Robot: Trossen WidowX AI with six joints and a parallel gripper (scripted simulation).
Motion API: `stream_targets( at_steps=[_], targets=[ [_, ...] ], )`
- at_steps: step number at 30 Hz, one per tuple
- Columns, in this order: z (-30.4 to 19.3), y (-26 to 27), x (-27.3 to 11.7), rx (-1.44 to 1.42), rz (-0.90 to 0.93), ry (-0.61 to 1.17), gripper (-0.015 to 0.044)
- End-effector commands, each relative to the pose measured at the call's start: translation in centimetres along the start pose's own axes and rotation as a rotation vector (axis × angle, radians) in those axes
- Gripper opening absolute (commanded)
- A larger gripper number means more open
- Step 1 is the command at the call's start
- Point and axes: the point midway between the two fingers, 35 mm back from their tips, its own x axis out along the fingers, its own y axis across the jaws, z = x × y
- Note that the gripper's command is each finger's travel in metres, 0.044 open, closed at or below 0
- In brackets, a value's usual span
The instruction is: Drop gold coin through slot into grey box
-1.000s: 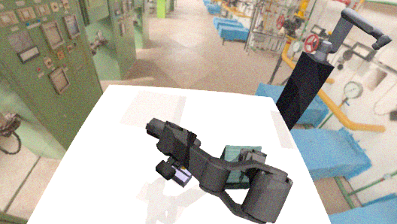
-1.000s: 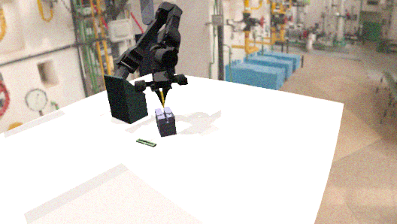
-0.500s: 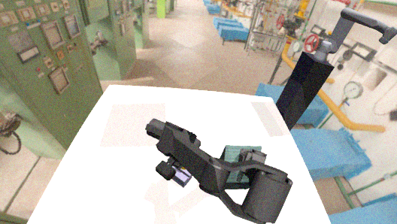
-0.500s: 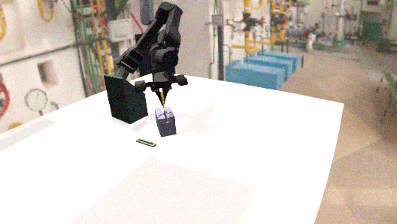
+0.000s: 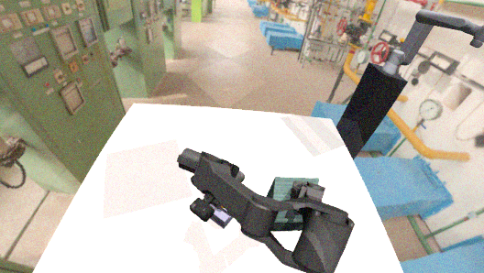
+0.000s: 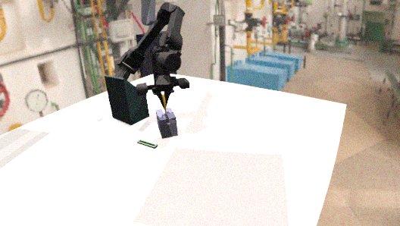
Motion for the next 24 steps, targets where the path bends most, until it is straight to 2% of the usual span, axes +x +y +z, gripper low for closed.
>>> stream_targets(
  at_steps=[1,13,19,24],
  targets=[
    [-0.02,0.07,0.28,0.003,0.006,0.002,0.0000],
    [-0.03,0.07,0.95,0.004,0.006,0.002,0.0000],
    [0.00,0.00,0.74,0.000,0.000,0.000,0.0157],
    [0.00,0.00,0.74,0.000,0.000,0.000,0.0161]
  ],
)
